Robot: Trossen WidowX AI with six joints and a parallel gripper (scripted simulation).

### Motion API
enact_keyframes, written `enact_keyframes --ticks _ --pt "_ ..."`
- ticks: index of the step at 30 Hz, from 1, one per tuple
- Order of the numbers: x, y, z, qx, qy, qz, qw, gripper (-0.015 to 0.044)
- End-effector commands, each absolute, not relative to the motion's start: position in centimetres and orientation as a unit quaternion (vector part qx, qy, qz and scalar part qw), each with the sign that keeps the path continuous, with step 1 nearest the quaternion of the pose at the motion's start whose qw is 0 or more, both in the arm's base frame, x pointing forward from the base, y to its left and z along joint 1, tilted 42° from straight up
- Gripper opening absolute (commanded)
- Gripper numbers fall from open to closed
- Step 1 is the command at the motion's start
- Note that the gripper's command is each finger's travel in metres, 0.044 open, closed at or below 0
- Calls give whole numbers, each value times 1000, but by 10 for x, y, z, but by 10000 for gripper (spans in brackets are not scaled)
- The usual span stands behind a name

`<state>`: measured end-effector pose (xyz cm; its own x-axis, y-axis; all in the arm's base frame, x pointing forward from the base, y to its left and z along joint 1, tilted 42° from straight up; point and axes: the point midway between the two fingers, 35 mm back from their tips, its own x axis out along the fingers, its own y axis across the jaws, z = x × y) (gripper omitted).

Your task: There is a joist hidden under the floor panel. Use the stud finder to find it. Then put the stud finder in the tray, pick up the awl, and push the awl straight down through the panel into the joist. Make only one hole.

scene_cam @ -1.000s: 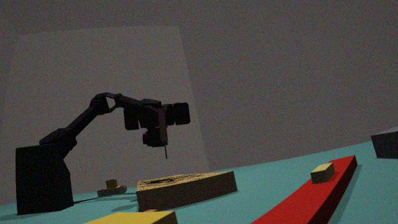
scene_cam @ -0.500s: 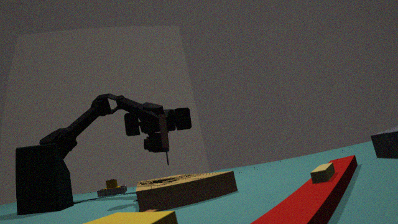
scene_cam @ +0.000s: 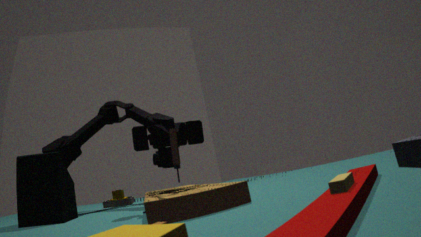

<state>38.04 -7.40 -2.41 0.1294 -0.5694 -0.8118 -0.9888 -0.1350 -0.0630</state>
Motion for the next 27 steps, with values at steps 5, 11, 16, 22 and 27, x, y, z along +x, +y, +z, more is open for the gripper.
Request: enact_keyframes --ticks 5,11,16,22,27 --pt "380 -71 -30 -679 578 320 321 0" --pt "380 -64 -37 -679 578 320 321 0" --pt "379 -59 -43 -679 578 320 321 0" --pt "378 -53 -50 -679 578 320 321 0" --pt "379 -51 -48 -680 574 321 323 0"
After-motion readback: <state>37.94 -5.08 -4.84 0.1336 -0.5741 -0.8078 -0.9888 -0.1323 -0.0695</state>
